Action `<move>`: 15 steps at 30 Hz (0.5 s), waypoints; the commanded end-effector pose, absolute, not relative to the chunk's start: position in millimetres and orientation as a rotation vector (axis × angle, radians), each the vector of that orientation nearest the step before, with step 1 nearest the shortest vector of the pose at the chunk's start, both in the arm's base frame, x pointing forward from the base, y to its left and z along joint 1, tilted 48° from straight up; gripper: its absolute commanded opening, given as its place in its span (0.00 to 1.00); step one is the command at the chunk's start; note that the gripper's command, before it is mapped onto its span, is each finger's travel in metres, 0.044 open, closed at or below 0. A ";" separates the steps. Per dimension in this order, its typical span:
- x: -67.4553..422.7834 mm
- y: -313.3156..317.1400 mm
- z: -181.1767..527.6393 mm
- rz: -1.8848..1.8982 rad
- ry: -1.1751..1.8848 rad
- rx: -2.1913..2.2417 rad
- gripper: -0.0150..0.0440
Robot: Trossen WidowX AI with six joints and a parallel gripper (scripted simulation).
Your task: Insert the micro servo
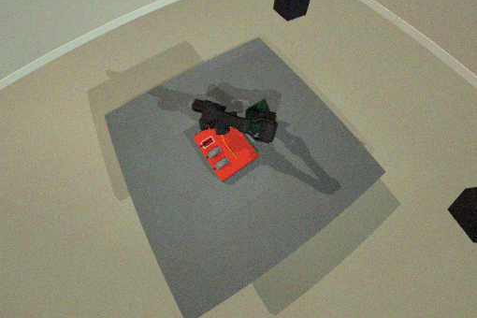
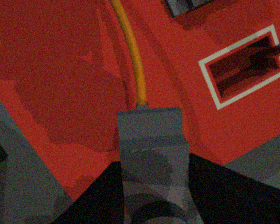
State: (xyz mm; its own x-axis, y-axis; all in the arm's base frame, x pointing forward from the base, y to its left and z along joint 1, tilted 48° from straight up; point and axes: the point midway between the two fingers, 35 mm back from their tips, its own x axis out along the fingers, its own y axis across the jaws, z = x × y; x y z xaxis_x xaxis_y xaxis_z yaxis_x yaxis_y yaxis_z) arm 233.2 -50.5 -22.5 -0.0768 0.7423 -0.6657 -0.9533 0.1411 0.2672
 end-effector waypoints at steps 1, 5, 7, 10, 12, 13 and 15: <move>235.2 -53.3 -22.6 1.370 0.919 -0.230 0.25; 235.2 -53.3 -22.5 1.300 1.009 -0.124 0.25; 235.2 -53.3 -22.5 1.264 1.053 -0.071 0.25; 235.2 -53.3 -22.5 1.207 1.117 0.008 0.25; 235.2 -53.3 -22.5 1.168 1.159 0.061 0.25; 235.2 -53.3 -22.5 1.148 1.179 0.088 0.25; 235.2 -53.3 -22.5 1.107 1.219 0.141 0.25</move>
State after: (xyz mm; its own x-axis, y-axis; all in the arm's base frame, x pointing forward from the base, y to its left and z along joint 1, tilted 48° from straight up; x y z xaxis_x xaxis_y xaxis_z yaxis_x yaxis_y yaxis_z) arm 233.3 -50.6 -22.4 -0.0765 0.7422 -0.6658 -0.6823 0.4479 0.5778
